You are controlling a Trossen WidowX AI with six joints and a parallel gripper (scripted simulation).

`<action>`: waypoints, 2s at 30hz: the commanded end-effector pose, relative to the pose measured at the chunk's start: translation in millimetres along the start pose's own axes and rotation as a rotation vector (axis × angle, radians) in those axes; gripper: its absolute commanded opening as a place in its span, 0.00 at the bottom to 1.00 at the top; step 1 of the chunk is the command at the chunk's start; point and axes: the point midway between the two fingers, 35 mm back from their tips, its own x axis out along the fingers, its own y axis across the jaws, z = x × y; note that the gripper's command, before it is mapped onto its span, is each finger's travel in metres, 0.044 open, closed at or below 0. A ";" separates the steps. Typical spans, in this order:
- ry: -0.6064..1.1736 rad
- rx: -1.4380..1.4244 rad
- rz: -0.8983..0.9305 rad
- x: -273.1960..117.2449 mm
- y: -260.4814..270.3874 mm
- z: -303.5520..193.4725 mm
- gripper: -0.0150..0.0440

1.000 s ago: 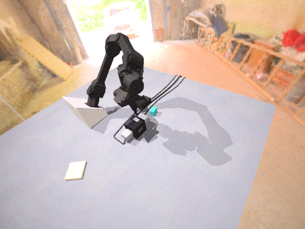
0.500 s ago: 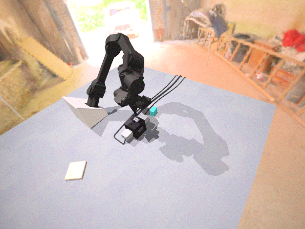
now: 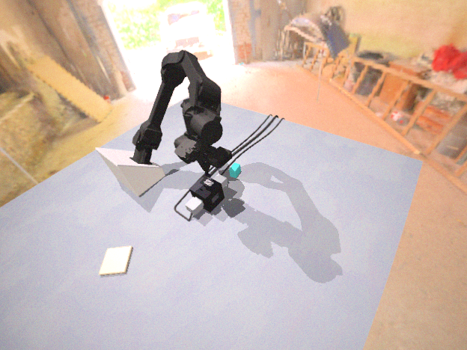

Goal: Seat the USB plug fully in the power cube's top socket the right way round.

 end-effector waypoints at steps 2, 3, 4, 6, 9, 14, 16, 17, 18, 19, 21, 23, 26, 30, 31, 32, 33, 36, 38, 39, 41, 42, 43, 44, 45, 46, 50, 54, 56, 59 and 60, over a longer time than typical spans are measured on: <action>-0.011 0.002 0.000 0.6 -0.2 0.7 0.25; -0.012 0.002 0.000 0.7 -0.2 0.7 0.25; -0.013 0.002 0.000 0.8 -0.2 0.7 0.25; -0.016 0.003 0.000 1.1 -0.2 0.8 0.25; -0.019 0.003 0.000 1.4 -0.2 0.9 0.25; -0.025 0.004 0.000 2.0 -0.3 1.1 0.25; -0.028 0.004 0.000 2.3 -0.3 1.1 0.25; -0.029 0.004 0.000 2.4 -0.3 1.1 0.25; -0.030 0.004 0.000 2.5 -0.3 1.2 0.25; -0.031 0.004 0.000 2.6 -0.3 1.2 0.25; -0.034 0.005 0.000 2.9 -0.3 1.3 0.25; -0.036 0.005 0.000 3.1 -0.3 1.3 0.25; -0.040 0.005 0.000 3.5 -0.3 1.4 0.25; -0.045 0.006 0.000 4.0 -0.3 1.6 0.25; -0.046 0.006 0.000 4.1 -0.4 1.6 0.25; -0.047 0.006 0.000 4.2 -0.4 1.6 0.25; -0.048 0.006 0.000 4.4 -0.4 1.6 0.25; -0.052 0.007 0.000 4.7 -0.4 1.7 0.25; -0.055 0.007 0.000 5.0 -0.4 1.8 0.25; -0.056 0.007 0.000 5.1 -0.4 1.8 0.25; -0.058 0.007 0.000 5.3 -0.4 1.9 0.25; -0.059 0.008 0.000 5.5 -0.4 1.9 0.25; -0.061 0.008 0.000 5.6 -0.4 2.0 0.25; -0.062 0.008 0.000 5.7 -0.4 2.0 0.25; -0.063 0.008 0.000 5.8 -0.4 2.0 0.25; -0.064 0.008 0.000 6.0 -0.4 2.0 0.25; -0.069 0.009 -0.001 6.5 -0.4 2.2 0.25; -0.070 0.009 -0.001 6.9 -0.5 2.2 0.25; -0.070 0.009 -0.001 7.2 -0.5 2.1 0.25; -0.070 0.009 -0.001 7.5 -0.5 2.1 0.25; -0.070 0.009 -0.001 7.7 -0.5 2.1 0.25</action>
